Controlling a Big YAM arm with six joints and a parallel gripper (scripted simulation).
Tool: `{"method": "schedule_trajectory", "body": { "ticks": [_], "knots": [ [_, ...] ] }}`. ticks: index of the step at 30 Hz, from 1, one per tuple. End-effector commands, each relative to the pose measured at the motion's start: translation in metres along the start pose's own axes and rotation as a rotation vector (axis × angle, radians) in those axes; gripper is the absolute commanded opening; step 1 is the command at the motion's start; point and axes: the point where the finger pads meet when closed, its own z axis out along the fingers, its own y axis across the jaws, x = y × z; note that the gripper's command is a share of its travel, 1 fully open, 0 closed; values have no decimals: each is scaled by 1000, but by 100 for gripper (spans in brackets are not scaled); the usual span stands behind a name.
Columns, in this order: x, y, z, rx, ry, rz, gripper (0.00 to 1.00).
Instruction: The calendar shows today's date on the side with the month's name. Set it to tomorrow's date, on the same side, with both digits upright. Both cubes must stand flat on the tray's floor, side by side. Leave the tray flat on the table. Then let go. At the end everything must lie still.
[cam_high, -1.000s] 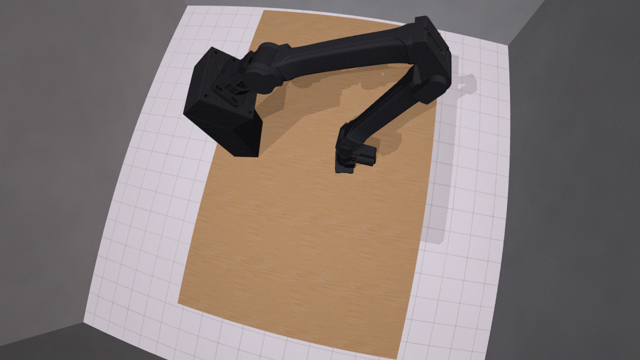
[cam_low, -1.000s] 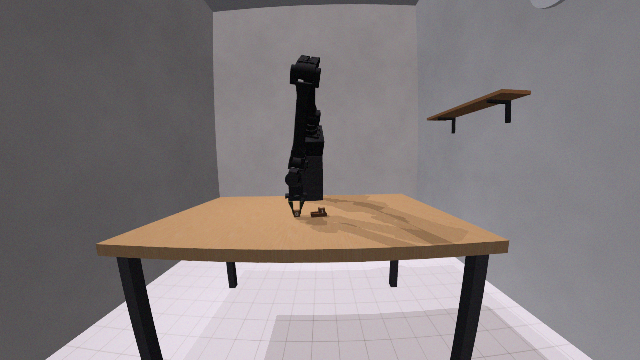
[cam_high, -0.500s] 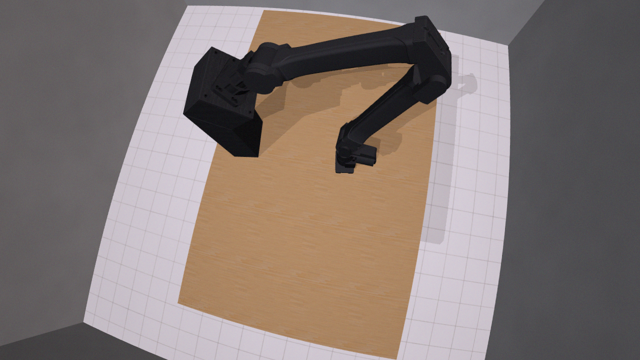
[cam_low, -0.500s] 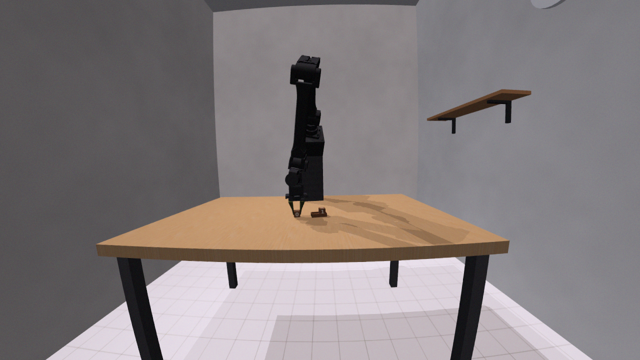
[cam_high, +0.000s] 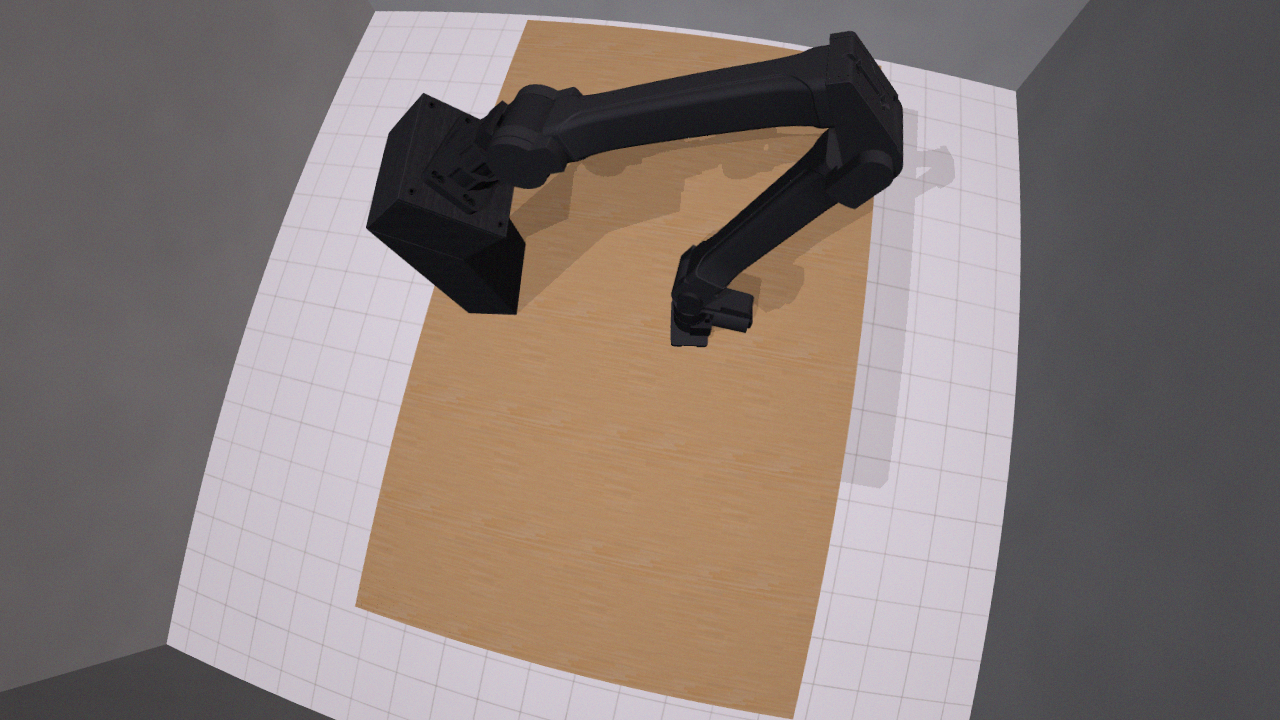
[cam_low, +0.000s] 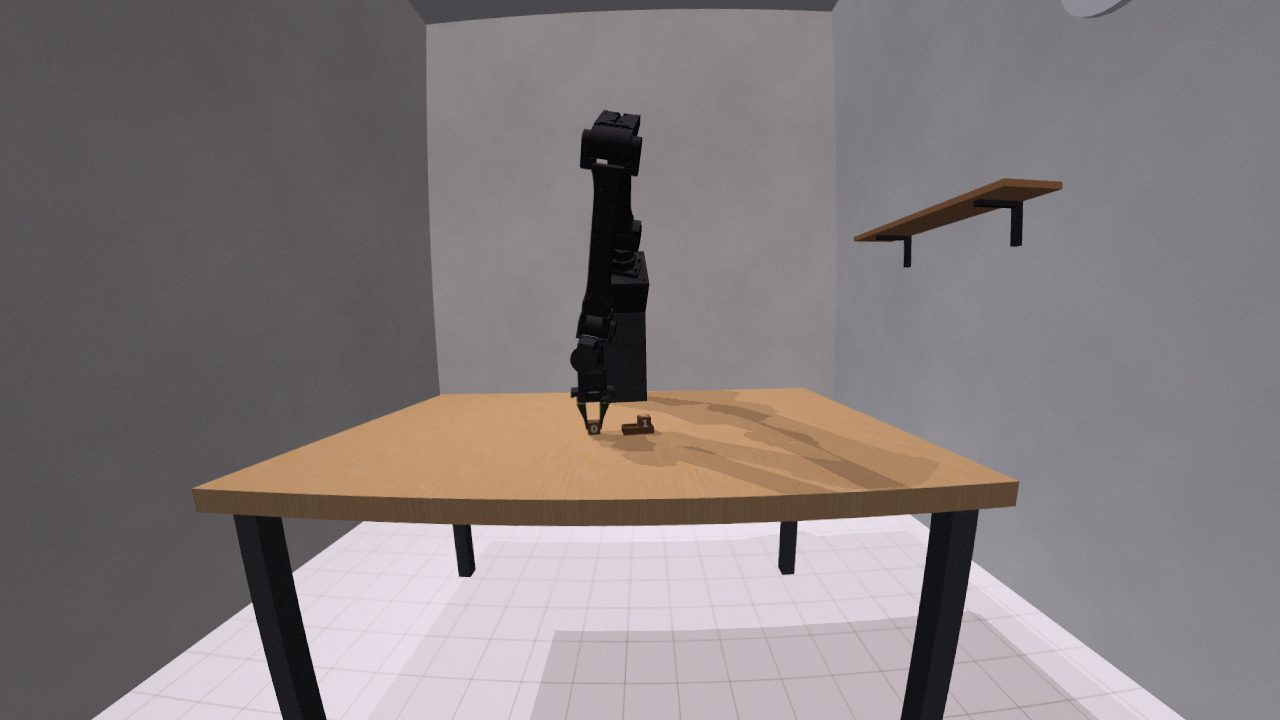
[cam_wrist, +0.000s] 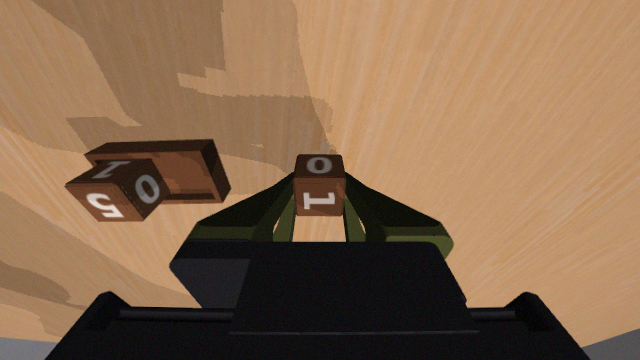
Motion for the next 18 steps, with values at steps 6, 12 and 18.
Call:
{"method": "schedule_trajectory", "body": {
  "ticks": [6,12,18],
  "knots": [
    [-17,1,-5,3,-29,1,26],
    [-6,2,3,-1,-10,5,26],
    [-2,3,1,-1,-6,6,26]
  ]
}}
